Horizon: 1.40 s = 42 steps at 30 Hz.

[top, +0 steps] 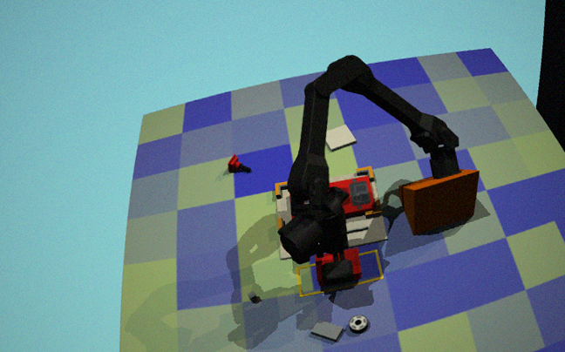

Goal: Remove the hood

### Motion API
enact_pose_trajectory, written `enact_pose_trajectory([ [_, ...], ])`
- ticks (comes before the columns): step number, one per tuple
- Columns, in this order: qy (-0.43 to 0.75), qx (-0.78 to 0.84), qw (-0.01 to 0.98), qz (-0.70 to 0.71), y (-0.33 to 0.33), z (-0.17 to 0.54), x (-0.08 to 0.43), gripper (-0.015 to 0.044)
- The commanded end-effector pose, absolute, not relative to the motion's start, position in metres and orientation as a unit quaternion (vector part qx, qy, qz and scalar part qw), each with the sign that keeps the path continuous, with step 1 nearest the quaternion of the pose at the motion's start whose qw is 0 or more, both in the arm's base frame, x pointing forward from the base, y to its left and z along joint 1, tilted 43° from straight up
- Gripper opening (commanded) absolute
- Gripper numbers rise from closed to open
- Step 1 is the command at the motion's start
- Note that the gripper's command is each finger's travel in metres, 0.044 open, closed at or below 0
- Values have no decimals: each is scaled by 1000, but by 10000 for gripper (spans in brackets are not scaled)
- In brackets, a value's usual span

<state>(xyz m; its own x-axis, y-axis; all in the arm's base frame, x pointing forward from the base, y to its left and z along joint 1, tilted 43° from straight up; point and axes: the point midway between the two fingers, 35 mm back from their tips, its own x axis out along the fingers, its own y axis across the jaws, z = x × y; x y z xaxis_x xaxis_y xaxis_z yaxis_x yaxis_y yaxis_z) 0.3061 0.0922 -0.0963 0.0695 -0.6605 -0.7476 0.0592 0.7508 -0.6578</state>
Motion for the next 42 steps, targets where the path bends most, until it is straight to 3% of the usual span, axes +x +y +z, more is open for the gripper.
enact_pose_trajectory([
  [1, 630, -241, 692, -259, 91, -97, 306, 0],
  [27, 629, -242, 691, -260, 82, -107, 307, 0],
  [42, 630, -239, 691, -260, 83, -106, 307, 394],
])
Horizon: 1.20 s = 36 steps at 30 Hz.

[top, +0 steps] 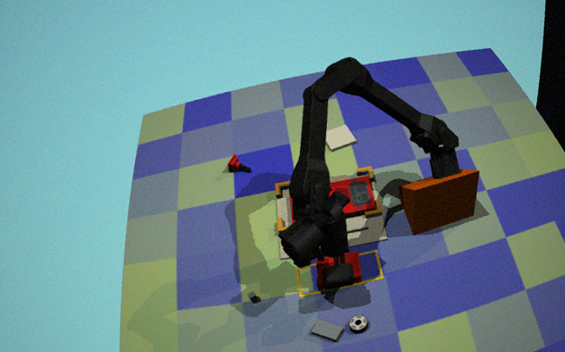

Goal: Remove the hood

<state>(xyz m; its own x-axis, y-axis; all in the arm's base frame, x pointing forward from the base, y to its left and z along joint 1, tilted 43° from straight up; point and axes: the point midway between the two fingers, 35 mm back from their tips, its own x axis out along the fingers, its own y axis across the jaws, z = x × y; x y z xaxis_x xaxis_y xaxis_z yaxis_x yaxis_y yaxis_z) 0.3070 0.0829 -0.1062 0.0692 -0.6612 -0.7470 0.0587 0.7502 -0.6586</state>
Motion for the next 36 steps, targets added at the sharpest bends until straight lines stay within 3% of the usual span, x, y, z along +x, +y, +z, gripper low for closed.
enact_pose_trajectory([
  [1, 630, -239, 691, -260, 83, -106, 307, 420],
  [2, 630, -239, 691, -260, 85, -104, 307, 440],
  [10, 629, -241, 691, -261, 131, -54, 302, 440],
  [36, 629, -241, 691, -261, 131, -54, 302, 440],
])
